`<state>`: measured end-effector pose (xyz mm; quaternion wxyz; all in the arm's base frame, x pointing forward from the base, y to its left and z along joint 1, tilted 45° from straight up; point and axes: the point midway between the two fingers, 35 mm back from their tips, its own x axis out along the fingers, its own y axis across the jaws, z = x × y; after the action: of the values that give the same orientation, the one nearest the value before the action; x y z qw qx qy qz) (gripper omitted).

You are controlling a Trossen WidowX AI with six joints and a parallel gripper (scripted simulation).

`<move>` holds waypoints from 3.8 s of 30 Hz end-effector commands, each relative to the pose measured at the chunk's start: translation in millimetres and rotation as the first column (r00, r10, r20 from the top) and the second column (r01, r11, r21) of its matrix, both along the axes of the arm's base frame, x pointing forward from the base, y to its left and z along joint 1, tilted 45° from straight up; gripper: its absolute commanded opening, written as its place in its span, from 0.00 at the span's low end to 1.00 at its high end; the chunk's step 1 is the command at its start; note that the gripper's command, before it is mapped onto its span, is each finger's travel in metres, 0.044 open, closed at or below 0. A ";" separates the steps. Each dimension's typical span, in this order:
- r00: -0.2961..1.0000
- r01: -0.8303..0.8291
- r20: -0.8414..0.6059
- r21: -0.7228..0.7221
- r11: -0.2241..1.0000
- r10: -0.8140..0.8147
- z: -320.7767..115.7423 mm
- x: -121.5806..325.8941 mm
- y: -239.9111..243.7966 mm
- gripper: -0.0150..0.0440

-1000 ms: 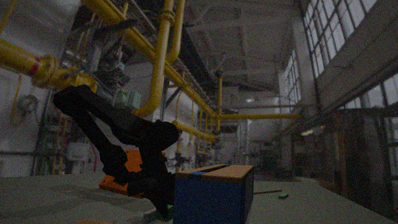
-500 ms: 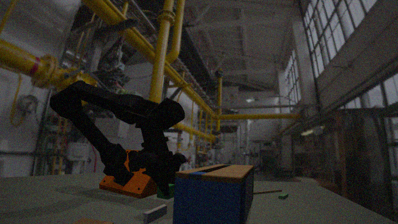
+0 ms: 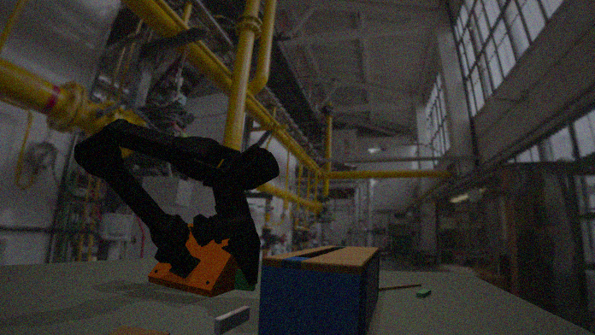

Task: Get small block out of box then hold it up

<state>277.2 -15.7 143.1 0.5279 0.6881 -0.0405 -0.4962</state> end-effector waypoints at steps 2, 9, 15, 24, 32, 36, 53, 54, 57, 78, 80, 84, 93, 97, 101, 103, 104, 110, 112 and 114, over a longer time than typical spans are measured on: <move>0.984 -0.137 -0.125 -0.100 0.985 0.125 3.7 -0.7 5.1 0.25; 0.909 -0.337 -0.325 -0.203 0.919 0.262 3.9 -4.7 9.9 0.25; 0.798 -0.508 -0.496 -0.251 0.824 0.341 4.4 -8.1 13.8 0.25; 0.569 -0.737 -0.727 -0.246 0.629 0.383 5.6 -13.2 19.6 0.25; 0.326 -0.890 -0.884 -0.167 0.424 0.337 7.2 -17.8 24.3 0.25; 0.199 -0.943 -0.938 -0.103 0.318 0.285 8.3 -20.0 26.6 0.25; -0.286 -0.953 -0.953 0.294 -0.075 -0.096 13.7 -29.3 36.0 0.25; -0.308 -0.943 -0.943 0.321 -0.093 -0.124 14.1 -29.9 36.5 0.25; -0.369 -0.905 -0.905 0.402 -0.139 -0.210 15.3 -31.5 38.0 0.25; -0.492 -0.427 -0.401 0.885 -0.188 -0.772 25.0 -42.0 48.4 0.25; -0.474 -0.370 -0.339 0.914 -0.166 -0.812 26.0 -42.9 49.3 0.25; -0.423 -0.255 -0.214 0.961 -0.111 -0.880 28.2 -44.8 51.2 0.25; -0.245 -0.009 0.063 0.998 0.068 -0.967 33.4 -48.8 55.6 0.25; -0.143 0.088 0.176 0.982 0.165 -0.974 35.9 -50.5 57.6 0.25; -0.030 0.173 0.278 0.948 0.269 -0.960 38.4 -52.1 59.5 0.25; 0.029 0.210 0.323 0.923 0.322 -0.946 39.7 -52.9 60.5 0.25; 0.059 0.228 0.345 0.909 0.349 -0.937 40.4 -53.3 61.0 0.25; 0.243 0.310 0.452 0.802 0.511 -0.858 44.4 -55.7 64.0 0.25; 0.305 0.329 0.479 0.758 0.563 -0.823 45.8 -56.4 65.0 0.25; 0.366 0.344 0.501 0.711 0.614 -0.784 47.2 -57.2 66.1 0.25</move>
<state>219.6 46.7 185.3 -0.0113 0.8729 -0.4035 -0.2740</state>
